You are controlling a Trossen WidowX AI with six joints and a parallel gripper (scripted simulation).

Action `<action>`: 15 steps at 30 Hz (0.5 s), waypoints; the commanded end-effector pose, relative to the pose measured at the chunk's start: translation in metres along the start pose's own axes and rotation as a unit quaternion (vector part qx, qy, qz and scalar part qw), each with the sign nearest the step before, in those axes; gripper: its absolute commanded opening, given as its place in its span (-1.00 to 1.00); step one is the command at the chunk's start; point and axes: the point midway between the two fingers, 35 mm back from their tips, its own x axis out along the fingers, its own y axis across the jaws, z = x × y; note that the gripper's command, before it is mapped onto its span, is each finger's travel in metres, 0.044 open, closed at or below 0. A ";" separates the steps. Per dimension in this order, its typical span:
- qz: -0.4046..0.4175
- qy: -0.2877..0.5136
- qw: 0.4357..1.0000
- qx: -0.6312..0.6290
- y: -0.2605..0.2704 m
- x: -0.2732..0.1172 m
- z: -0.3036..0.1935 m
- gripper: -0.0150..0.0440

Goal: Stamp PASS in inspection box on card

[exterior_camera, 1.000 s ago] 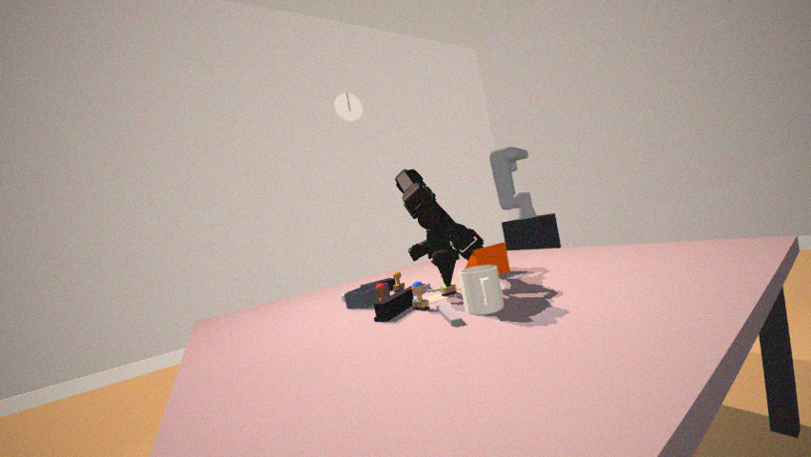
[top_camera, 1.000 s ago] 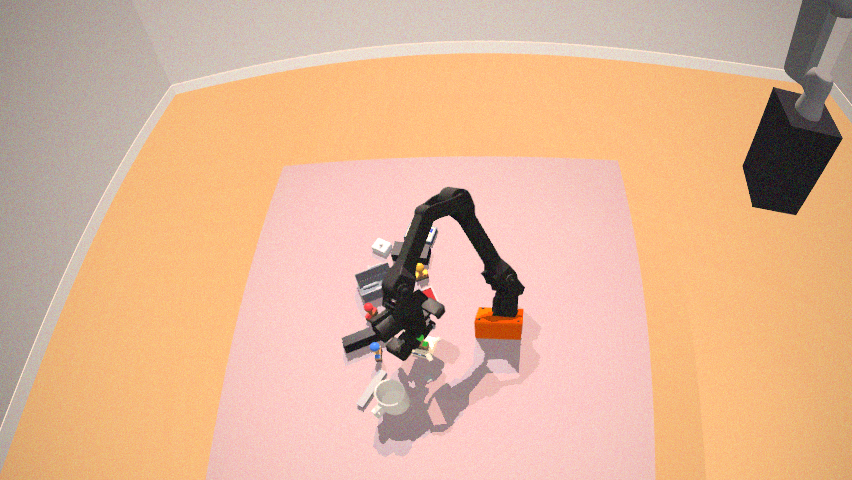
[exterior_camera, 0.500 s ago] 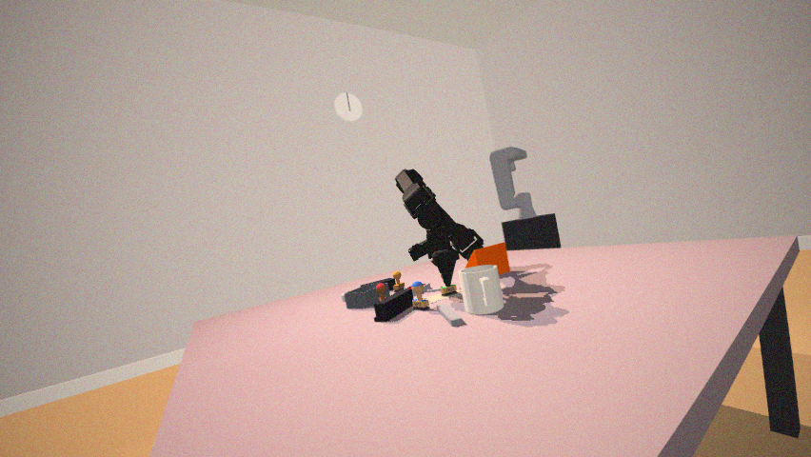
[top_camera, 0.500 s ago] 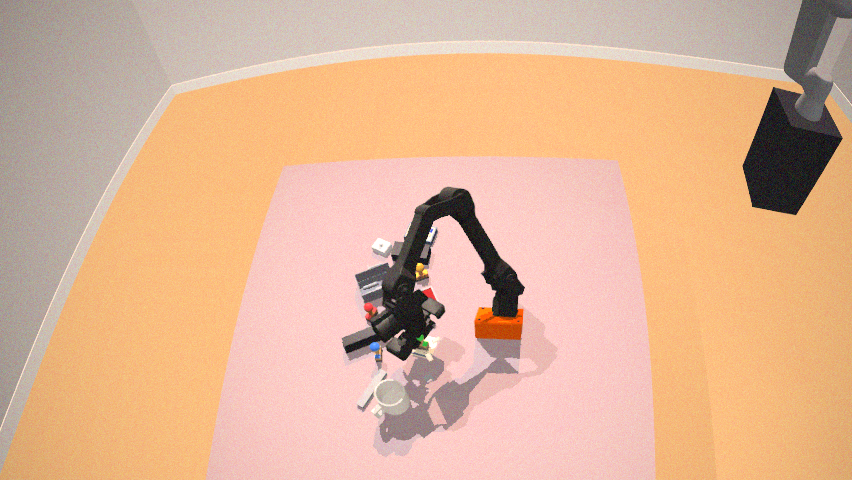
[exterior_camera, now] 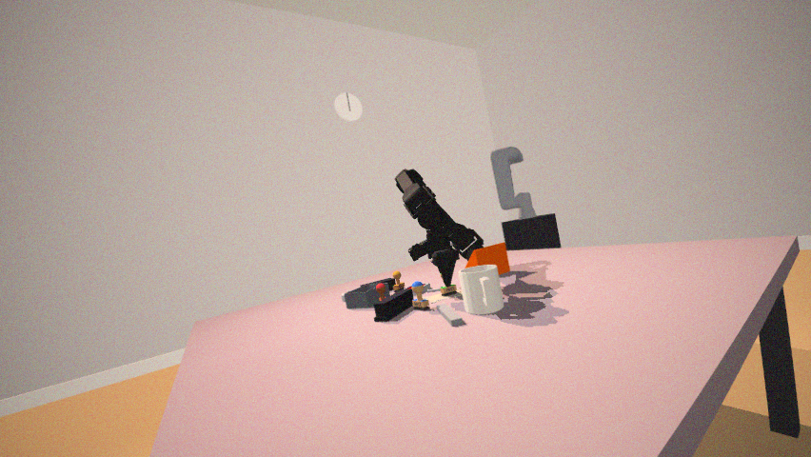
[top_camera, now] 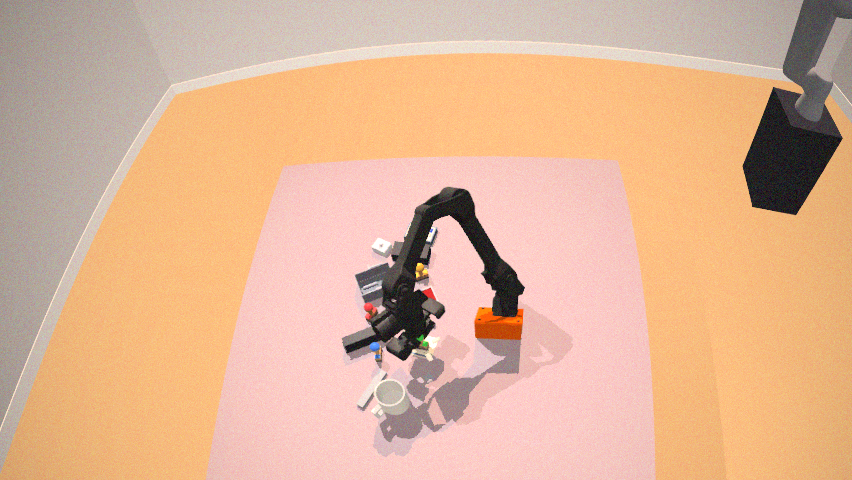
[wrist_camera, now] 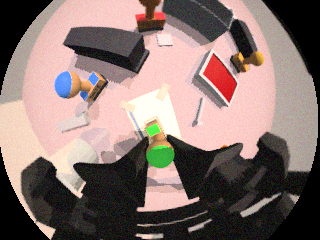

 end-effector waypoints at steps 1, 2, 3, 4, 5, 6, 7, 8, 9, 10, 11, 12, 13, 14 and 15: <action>-0.001 -0.002 1.000 -0.001 0.000 0.000 0.001 -0.49; -0.001 -0.002 1.000 -0.001 0.000 0.000 0.001 -0.49; -0.001 -0.002 1.000 -0.001 0.000 -0.001 0.001 -0.49; 0.000 -0.002 1.000 -0.001 0.000 -0.001 0.001 -0.49; 0.000 -0.002 1.000 -0.001 0.000 -0.002 0.001 -0.49; 0.000 -0.002 1.000 -0.001 0.000 -0.002 0.001 -0.49; 0.000 -0.002 1.000 -0.001 0.000 -0.003 0.001 -0.49; 0.000 -0.002 1.000 -0.001 0.000 -0.003 0.001 -0.49; 0.000 -0.002 1.000 -0.001 0.000 -0.003 0.001 -0.49; 0.000 -0.002 1.000 -0.001 0.000 -0.004 0.001 -0.49; 0.000 -0.002 1.000 -0.001 0.000 -0.004 0.001 -0.49; 0.000 -0.002 1.000 -0.001 0.000 -0.005 0.001 -0.49; 0.000 -0.002 1.000 -0.001 0.000 -0.005 0.001 -0.49; 0.000 -0.002 1.000 -0.001 0.000 -0.006 0.001 -0.49; 0.000 -0.002 1.000 -0.001 0.000 -0.006 0.001 -0.49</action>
